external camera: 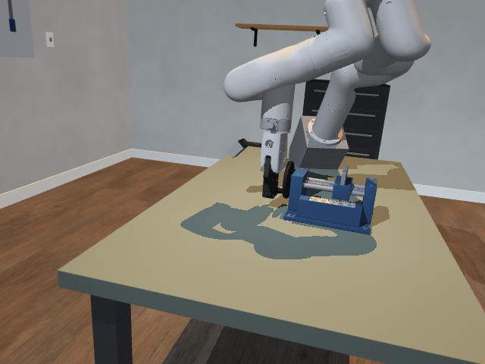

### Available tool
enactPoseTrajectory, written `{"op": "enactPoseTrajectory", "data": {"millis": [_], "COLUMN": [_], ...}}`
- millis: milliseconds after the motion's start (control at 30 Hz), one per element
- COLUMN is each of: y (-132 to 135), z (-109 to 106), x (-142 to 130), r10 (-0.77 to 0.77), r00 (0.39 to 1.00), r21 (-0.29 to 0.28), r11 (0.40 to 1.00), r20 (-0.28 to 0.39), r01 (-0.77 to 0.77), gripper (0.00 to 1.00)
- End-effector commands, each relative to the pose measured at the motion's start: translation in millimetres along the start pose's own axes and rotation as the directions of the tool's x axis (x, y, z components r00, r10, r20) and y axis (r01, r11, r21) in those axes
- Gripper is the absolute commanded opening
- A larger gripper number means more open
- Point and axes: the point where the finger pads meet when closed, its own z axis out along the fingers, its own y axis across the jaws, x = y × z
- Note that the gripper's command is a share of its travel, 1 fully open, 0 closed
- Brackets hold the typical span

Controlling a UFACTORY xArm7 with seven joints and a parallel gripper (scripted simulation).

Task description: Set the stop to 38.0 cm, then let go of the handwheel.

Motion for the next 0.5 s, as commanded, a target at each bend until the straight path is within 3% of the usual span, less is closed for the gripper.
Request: {"op": "enactPoseTrajectory", "data": {"millis": [0,467], "y": [4,15], "z": [3,8], "x": [1,1], "r10": [0.000,0.000], "r00": [1.000,1.000], "r21": [0.002,0.002], "r11": [1.000,1.000], "r20": [0.001,0.001], "r01": [0.000,0.000], "gripper": [0.06,0.06]}}
